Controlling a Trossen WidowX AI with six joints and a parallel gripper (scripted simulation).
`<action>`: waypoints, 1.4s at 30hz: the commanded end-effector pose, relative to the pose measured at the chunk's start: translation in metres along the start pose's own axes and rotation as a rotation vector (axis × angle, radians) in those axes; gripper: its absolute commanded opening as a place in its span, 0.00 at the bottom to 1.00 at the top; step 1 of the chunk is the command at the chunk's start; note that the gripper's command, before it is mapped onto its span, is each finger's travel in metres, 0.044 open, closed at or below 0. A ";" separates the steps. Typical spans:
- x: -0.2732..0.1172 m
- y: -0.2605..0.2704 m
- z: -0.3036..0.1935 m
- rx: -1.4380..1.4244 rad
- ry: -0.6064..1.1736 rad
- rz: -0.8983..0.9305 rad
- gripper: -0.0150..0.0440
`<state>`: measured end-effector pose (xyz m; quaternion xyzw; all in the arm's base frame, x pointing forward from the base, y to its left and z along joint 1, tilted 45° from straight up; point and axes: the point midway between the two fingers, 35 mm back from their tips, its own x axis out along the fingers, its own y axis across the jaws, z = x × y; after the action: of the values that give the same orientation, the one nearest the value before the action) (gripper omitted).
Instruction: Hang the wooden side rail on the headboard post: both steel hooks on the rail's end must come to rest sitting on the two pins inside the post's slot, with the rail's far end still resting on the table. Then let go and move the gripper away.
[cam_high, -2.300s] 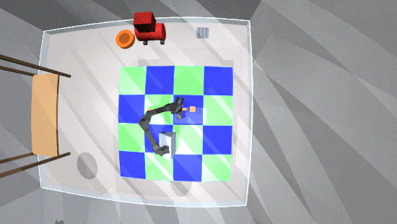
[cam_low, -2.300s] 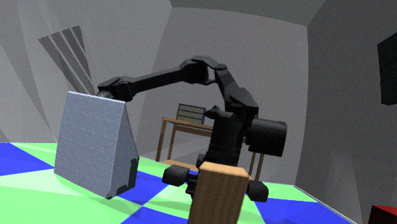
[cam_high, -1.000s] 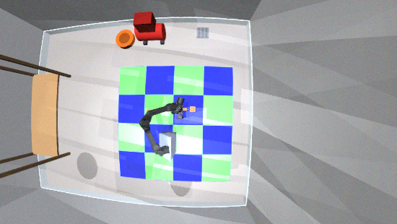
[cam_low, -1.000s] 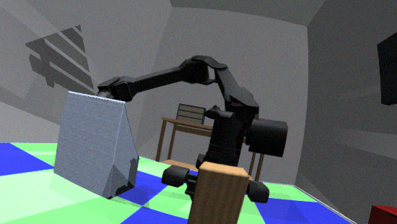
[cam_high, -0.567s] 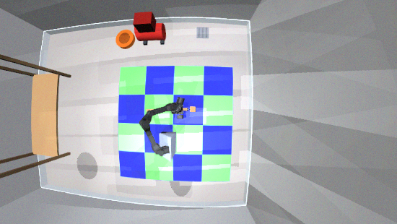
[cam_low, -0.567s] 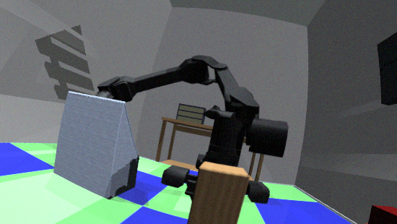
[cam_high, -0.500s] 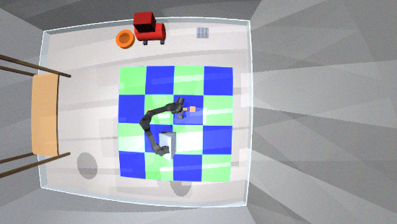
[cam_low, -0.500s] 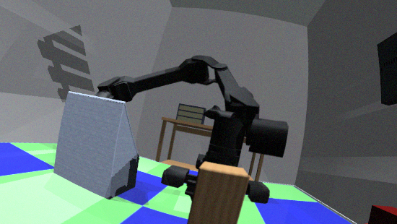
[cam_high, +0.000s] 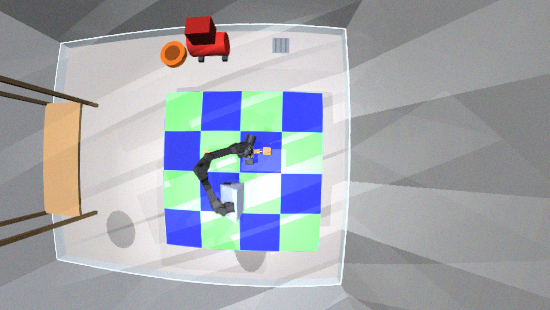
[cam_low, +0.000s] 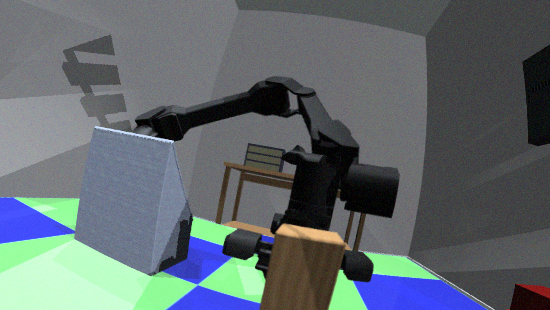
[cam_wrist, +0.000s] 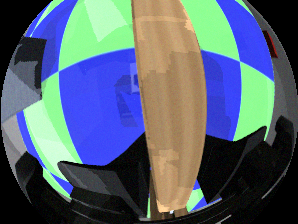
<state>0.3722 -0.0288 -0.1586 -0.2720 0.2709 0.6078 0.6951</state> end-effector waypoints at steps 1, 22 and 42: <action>-0.005 -0.003 -0.005 0.001 0.006 -0.015 0.25; -0.007 -0.004 -0.007 0.001 0.007 -0.015 0.25; -0.005 -0.002 -0.009 0.001 0.007 -0.015 0.25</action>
<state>0.3727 -0.0318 -0.1613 -0.2731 0.2704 0.6073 0.6953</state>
